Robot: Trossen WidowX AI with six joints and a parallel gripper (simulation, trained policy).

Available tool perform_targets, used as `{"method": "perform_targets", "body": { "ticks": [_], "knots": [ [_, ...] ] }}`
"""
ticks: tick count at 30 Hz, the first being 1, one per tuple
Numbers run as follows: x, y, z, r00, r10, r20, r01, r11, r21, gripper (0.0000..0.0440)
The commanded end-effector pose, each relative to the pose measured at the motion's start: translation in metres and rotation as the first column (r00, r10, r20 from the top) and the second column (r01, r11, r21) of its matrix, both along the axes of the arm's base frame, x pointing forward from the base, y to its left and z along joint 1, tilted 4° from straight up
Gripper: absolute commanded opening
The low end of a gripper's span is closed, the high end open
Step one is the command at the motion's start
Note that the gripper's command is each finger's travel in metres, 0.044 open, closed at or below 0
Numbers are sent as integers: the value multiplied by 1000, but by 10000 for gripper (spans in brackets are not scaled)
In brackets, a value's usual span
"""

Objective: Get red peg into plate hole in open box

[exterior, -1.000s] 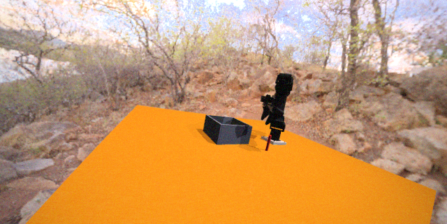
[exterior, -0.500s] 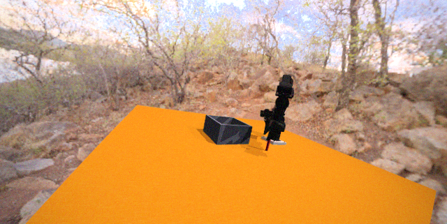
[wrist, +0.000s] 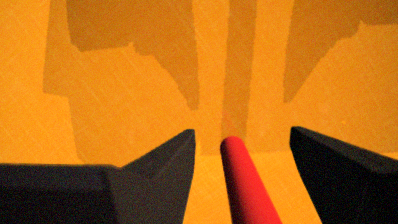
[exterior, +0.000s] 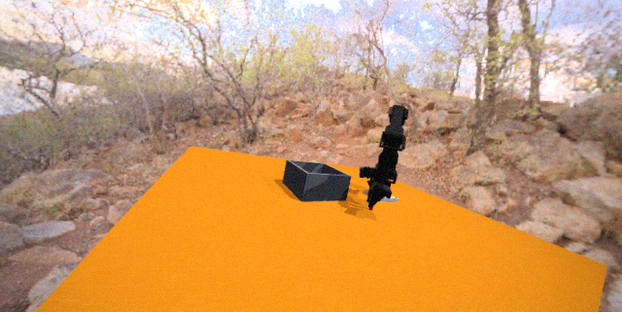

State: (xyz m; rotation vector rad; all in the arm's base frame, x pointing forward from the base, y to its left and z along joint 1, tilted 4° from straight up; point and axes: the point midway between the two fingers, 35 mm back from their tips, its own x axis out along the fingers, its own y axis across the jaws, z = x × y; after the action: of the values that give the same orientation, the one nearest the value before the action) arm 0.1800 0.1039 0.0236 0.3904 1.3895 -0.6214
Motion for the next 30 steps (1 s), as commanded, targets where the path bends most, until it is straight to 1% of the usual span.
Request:
{"method": "perform_targets", "body": {
  "ticks": [1, 5, 7, 10, 20, 27, 30],
  "knots": [
    [-3, -1, -5, 1000, -18, -24, 18, 1000, -6, 155],
    [-4, -3, -9, 998, -27, -47, 26, 999, -20, 51],
    [-4, -3, -9, 998, -30, -57, 28, 999, -29, 12],
    [6, -6, 2, 1000, -25, -16, 25, 999, -43, 0],
    [26, -19, 49, 997, -30, 76, 36, 996, -81, 0],
    [45, -32, 85, 986, -77, 149, 91, 991, -94, 0],
    [51, -41, 94, 979, -109, 172, 127, 987, -100, 0]
  ]
}}
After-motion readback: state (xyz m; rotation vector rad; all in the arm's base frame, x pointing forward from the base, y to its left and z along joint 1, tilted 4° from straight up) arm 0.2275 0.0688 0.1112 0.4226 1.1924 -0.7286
